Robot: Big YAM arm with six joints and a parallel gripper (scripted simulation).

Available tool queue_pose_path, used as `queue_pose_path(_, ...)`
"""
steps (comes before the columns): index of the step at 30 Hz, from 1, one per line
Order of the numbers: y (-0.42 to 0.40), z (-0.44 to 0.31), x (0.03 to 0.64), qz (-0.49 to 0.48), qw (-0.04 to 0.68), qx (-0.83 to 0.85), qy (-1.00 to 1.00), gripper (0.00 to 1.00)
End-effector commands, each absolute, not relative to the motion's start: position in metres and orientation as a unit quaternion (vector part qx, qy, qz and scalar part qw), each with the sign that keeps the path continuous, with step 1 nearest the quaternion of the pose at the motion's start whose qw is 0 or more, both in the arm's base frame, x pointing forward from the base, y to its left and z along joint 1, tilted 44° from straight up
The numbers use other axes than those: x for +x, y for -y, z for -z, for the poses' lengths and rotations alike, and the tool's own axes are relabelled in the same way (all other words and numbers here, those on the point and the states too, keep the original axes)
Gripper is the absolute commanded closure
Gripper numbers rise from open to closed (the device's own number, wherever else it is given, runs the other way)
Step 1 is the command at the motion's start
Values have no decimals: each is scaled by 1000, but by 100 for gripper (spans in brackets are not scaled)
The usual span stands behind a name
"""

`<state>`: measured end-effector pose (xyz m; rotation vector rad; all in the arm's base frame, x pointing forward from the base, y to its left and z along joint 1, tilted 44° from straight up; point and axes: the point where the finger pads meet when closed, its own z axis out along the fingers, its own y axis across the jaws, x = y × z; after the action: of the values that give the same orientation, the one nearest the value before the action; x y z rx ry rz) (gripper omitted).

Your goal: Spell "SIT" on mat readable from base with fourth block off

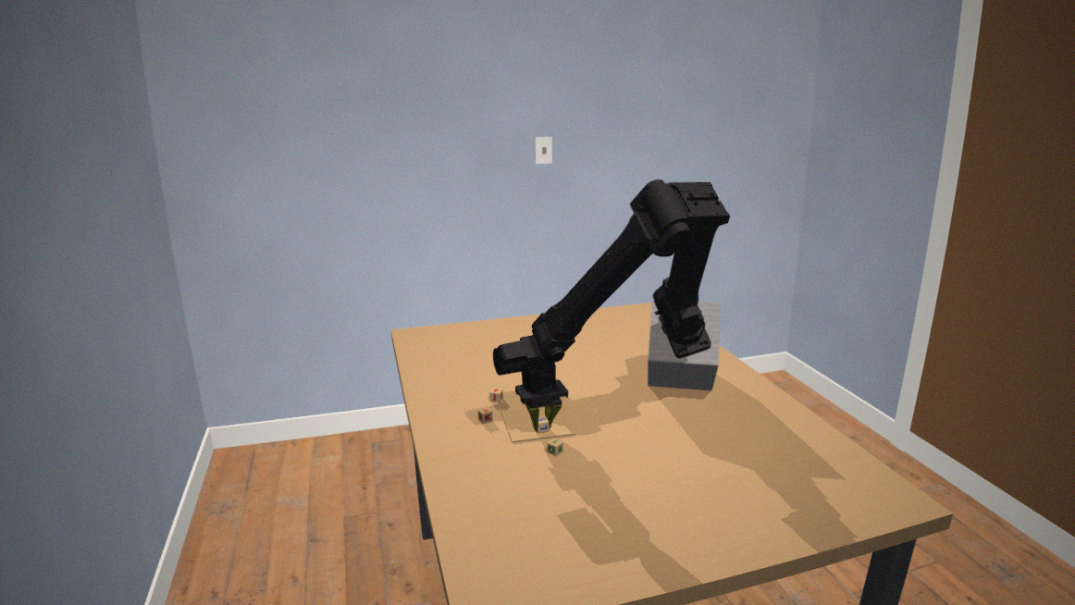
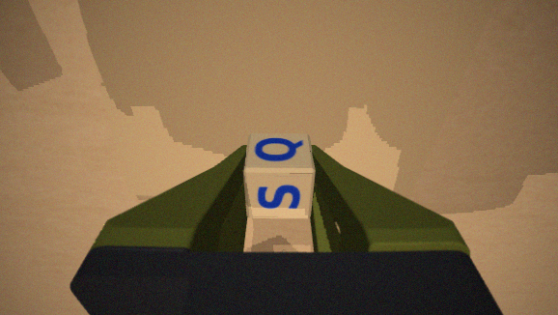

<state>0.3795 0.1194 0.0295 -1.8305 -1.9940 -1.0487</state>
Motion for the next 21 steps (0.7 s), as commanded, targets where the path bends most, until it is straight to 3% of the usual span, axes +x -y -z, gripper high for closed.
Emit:
queue_pose_path(1,-120,-35,388,364,112,-625,682,80)
queue_pose_path(16,-120,-35,388,364,112,-625,682,61)
queue_pose_path(21,-120,-35,388,364,112,-625,682,61)
